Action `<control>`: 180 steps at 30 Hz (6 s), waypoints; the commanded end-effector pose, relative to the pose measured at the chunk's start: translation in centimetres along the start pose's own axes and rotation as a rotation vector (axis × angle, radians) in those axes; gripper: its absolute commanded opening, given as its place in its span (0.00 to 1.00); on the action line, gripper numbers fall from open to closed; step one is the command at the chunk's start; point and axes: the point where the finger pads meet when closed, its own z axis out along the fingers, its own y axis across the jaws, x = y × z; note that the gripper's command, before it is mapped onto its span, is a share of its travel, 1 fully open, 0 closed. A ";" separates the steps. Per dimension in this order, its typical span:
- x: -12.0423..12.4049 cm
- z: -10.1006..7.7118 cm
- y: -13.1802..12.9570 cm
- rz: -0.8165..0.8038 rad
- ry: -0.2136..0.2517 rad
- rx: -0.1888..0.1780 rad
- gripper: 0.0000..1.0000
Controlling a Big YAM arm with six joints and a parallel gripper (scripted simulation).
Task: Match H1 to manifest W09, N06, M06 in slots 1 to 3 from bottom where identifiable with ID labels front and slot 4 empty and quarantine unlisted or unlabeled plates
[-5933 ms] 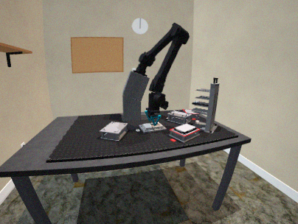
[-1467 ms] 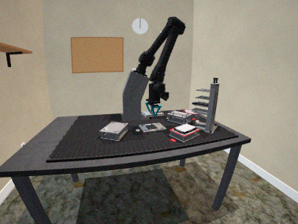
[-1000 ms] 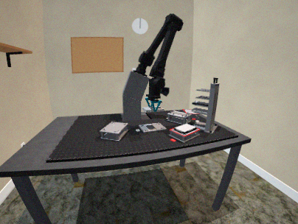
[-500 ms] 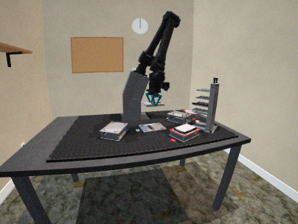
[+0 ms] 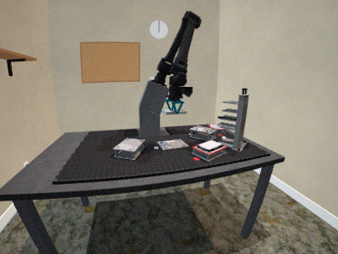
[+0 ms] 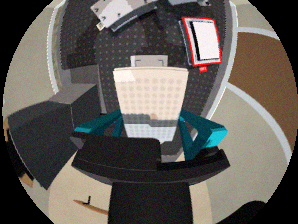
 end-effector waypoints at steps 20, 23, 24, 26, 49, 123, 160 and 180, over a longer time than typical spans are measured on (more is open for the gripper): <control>-2.9 -3.7 0.0 0.111 -0.002 0.000 0.86; -3.9 -3.7 -0.1 0.161 -0.002 0.000 0.86; -4.2 -3.8 -0.2 0.177 -0.003 0.002 0.86; -5.0 -3.9 -0.7 0.208 -0.004 0.009 0.86; -11.9 -4.2 -1.2 0.496 -0.020 0.025 0.86; -28.5 -0.4 7.0 1.036 -0.030 -0.002 0.86; -28.5 6.5 6.6 1.042 -0.050 0.004 0.86; -27.5 7.1 7.4 1.040 -0.015 -0.003 0.86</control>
